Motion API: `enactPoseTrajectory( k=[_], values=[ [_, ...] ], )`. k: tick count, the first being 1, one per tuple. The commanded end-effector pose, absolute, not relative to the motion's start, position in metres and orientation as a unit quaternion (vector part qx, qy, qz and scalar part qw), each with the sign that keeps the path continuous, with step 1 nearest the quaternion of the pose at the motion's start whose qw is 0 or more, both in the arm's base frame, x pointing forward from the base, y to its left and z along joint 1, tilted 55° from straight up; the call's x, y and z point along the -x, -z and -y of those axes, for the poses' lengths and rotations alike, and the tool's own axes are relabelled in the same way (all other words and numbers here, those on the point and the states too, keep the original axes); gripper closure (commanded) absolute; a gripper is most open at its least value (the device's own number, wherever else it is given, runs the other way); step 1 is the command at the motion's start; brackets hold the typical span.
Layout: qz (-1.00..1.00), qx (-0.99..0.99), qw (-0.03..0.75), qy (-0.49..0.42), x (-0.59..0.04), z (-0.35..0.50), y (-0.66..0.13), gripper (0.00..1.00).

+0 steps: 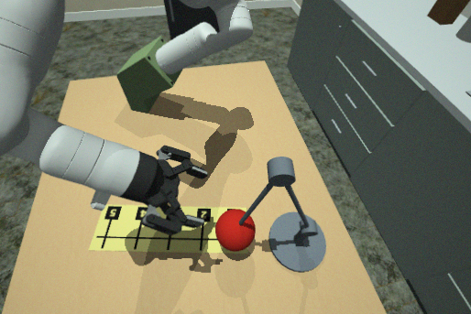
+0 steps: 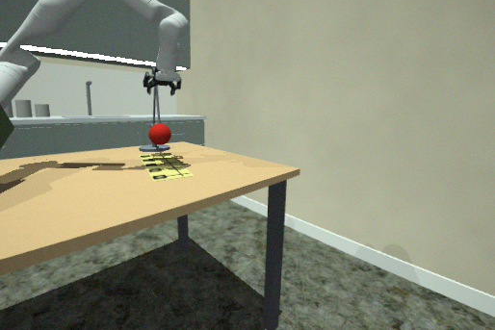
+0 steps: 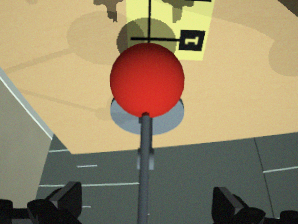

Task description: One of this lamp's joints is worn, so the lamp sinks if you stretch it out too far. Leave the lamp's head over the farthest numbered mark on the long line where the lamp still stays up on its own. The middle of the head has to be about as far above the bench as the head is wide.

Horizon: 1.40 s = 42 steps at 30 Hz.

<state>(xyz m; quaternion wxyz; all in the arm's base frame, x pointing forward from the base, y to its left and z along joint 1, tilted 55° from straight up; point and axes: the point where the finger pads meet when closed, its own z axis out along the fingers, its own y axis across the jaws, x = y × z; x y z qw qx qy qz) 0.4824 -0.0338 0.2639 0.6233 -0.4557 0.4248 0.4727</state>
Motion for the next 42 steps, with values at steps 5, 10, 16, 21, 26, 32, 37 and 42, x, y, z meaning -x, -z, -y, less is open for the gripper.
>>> enactPoseTrajectory(
  k=[5, 10, 16, 21, 26, 32, 37, 42],
  values=[
    [-0.425, 0.456, 0.624, -0.472, -0.482, 0.034, -0.264, 0.00],
    [-0.425, 0.456, 0.624, -0.472, -0.483, 0.035, -0.264, 0.00],
    [-0.425, 0.456, 0.624, -0.472, -0.483, 0.035, -0.264, 0.00],
    [-0.425, 0.456, 0.624, -0.472, -0.483, 0.035, -0.264, 0.00],
    [-0.425, 0.456, 0.624, -0.472, -0.483, 0.035, -0.264, 0.00],
    [-0.425, 0.456, 0.624, -0.472, -0.483, 0.035, -0.264, 0.00],
    [-0.425, 0.456, 0.624, -0.471, -0.484, 0.027, -0.266, 0.00],
    [-0.426, 0.455, 0.624, -0.471, -0.486, 0.014, -0.269, 0.00]
  ],
)
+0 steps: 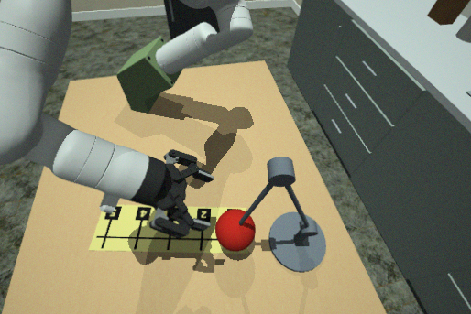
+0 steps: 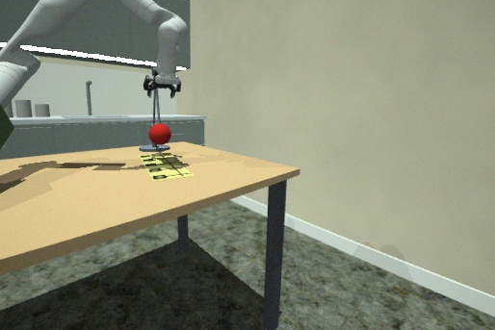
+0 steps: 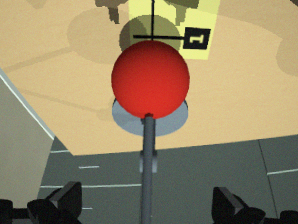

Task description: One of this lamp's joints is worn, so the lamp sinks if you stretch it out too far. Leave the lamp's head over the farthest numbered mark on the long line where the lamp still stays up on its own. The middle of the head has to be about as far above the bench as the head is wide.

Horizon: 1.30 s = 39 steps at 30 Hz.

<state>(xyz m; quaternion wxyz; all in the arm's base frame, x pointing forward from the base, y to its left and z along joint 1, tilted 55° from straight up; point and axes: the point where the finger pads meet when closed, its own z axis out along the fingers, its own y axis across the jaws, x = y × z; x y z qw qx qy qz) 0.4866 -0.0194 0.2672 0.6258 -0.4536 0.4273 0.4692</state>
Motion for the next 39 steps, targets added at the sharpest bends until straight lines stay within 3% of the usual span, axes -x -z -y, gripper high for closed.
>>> enactPoseTrajectory(
  k=[1, 39],
  values=[
    [-0.426, 0.455, 0.624, -0.471, -0.486, 0.011, -0.270, 0.00],
    [-0.431, 0.451, 0.629, -0.463, -0.501, -0.072, -0.290, 0.00]
  ],
)
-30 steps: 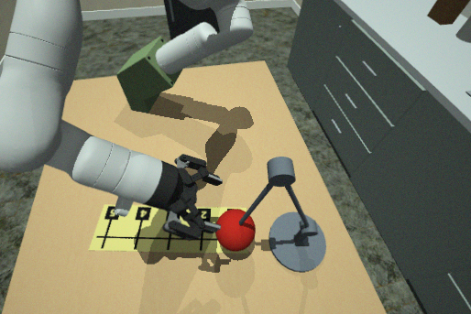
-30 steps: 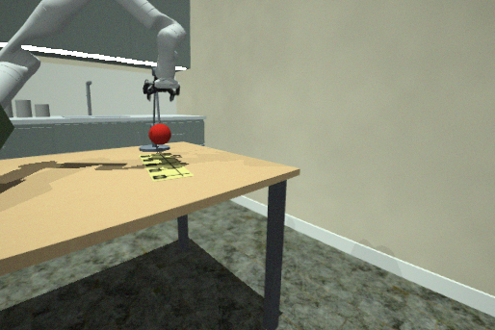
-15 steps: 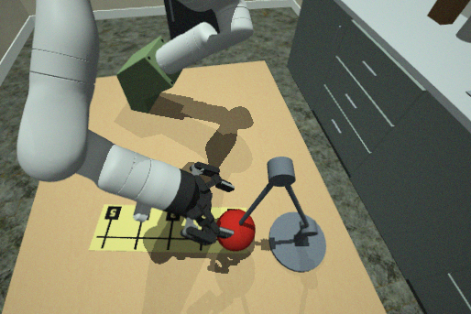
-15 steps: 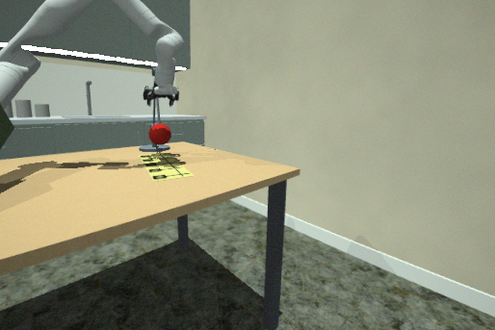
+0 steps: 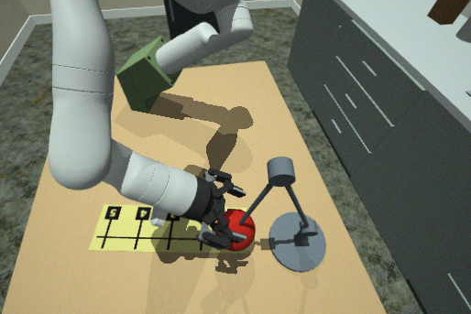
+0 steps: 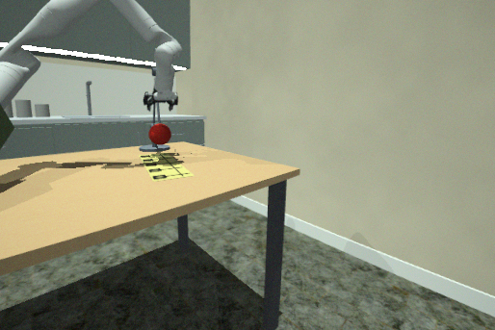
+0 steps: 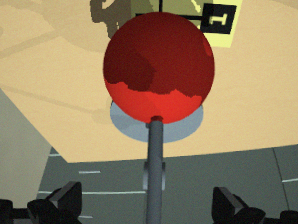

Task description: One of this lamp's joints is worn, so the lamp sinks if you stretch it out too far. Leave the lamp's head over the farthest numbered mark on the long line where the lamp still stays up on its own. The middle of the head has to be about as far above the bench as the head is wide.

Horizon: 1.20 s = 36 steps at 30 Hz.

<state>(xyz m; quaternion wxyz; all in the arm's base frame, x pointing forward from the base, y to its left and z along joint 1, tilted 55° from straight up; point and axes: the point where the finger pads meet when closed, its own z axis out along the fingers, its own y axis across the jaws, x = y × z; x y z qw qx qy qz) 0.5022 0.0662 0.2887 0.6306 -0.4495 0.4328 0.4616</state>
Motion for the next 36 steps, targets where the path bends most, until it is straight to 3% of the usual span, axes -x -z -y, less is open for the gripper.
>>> enactPoseTrajectory(
  k=[1, 21, 22, 36],
  values=[
    [-0.431, 0.451, 0.629, -0.463, -0.5018, -0.0748, -0.2909, 0.00],
    [-0.430, 0.453, 0.627, -0.466, -0.4994, -0.0831, -0.2924, 0.00],
    [-0.430, 0.453, 0.627, -0.466, -0.4994, -0.0830, -0.2924, 1.00],
    [-0.430, 0.453, 0.627, -0.466, -0.4996, -0.0826, -0.2923, 1.00]
  ],
)
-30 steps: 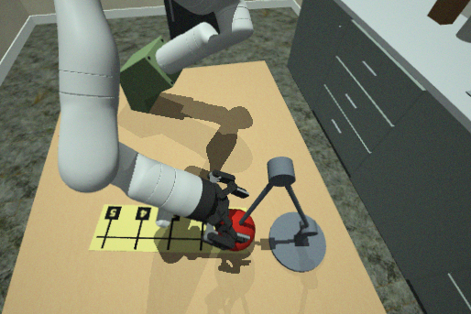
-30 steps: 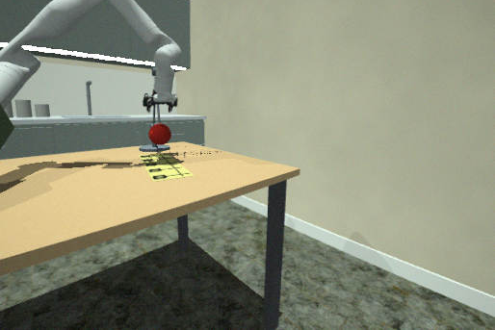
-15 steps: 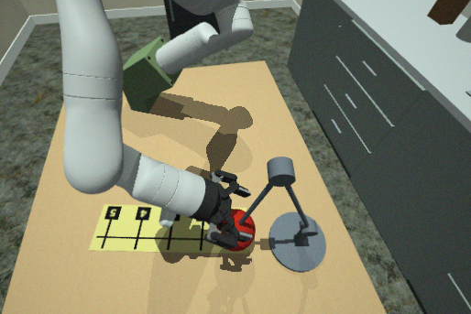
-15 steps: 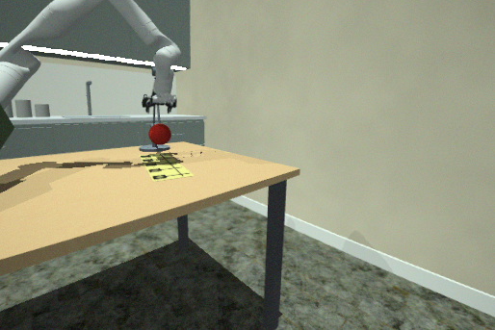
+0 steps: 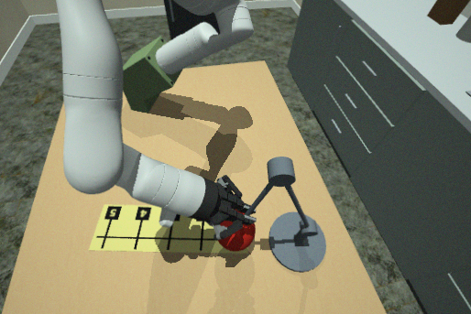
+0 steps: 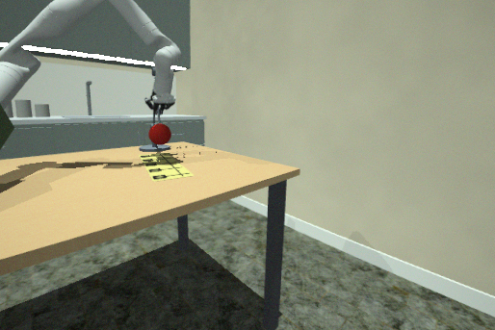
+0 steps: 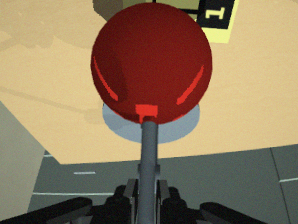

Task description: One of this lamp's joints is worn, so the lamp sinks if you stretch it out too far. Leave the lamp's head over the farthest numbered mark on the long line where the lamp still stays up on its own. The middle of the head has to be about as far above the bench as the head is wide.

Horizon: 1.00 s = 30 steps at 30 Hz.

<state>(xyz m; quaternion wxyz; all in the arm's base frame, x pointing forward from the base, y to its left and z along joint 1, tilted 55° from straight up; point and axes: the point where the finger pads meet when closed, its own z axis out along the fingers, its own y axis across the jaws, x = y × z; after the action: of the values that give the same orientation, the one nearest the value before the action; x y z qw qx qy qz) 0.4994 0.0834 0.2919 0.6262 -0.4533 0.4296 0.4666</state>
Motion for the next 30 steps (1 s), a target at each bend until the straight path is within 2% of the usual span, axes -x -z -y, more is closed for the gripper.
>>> enactPoseTrajectory(
  k=[1, 30],
  values=[
    [-0.430, 0.453, 0.627, -0.466, -0.500, -0.083, -0.292, 1.00],
    [-0.430, 0.453, 0.627, -0.466, -0.501, -0.069, -0.270, 1.00]
  ],
)
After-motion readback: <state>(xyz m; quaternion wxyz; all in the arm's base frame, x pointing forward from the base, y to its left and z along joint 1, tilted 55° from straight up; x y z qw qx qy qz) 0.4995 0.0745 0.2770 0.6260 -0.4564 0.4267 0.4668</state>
